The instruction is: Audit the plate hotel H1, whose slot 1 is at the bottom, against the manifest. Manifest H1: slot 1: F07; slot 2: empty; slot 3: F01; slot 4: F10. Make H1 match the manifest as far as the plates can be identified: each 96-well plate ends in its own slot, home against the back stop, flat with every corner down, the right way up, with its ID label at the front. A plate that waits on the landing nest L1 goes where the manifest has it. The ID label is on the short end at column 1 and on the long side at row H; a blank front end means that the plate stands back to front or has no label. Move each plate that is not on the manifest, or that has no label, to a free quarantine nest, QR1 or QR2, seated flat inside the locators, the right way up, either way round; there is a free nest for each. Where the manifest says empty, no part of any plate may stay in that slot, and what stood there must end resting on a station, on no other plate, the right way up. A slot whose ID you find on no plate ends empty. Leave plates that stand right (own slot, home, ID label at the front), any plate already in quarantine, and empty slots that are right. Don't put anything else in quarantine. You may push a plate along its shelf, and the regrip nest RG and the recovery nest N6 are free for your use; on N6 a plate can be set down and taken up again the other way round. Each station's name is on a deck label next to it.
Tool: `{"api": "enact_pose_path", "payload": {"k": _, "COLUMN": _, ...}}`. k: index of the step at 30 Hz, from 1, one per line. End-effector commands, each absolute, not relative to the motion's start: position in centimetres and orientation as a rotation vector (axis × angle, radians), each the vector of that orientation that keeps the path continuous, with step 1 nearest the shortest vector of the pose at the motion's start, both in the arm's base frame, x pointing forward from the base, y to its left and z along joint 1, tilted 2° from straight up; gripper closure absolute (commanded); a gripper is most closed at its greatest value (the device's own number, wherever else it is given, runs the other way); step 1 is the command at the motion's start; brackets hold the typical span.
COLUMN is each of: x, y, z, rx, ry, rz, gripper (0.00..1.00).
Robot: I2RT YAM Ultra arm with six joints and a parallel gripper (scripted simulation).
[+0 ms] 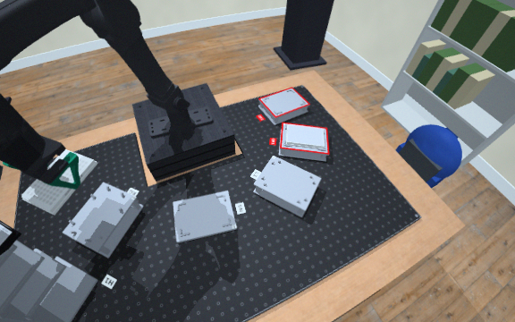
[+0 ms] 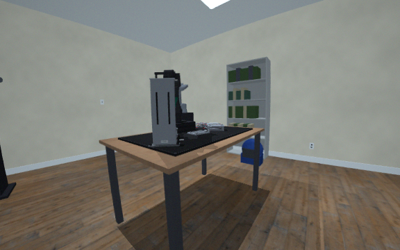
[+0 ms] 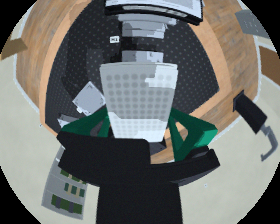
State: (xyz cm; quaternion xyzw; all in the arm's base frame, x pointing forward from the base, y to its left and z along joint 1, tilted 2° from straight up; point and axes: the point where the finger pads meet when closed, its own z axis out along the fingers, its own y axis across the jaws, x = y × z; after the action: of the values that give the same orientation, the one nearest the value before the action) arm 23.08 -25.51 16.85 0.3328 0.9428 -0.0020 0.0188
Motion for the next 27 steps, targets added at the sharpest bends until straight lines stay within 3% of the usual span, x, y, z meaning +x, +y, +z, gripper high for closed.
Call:
{"api": "enact_pose_path", "payload": {"k": 1, "x": 23.6, "y": -24.6, "z": 17.6, "rx": 0.94, "ry": 2.942, "rz": -0.02, "gripper": 0.14}}
{"api": "enact_pose_path", "payload": {"k": 27, "x": 26.5, "y": -20.1, "z": 17.6, "rx": 0.389, "ry": 3.066, "rz": -0.032, "gripper": 0.14}}
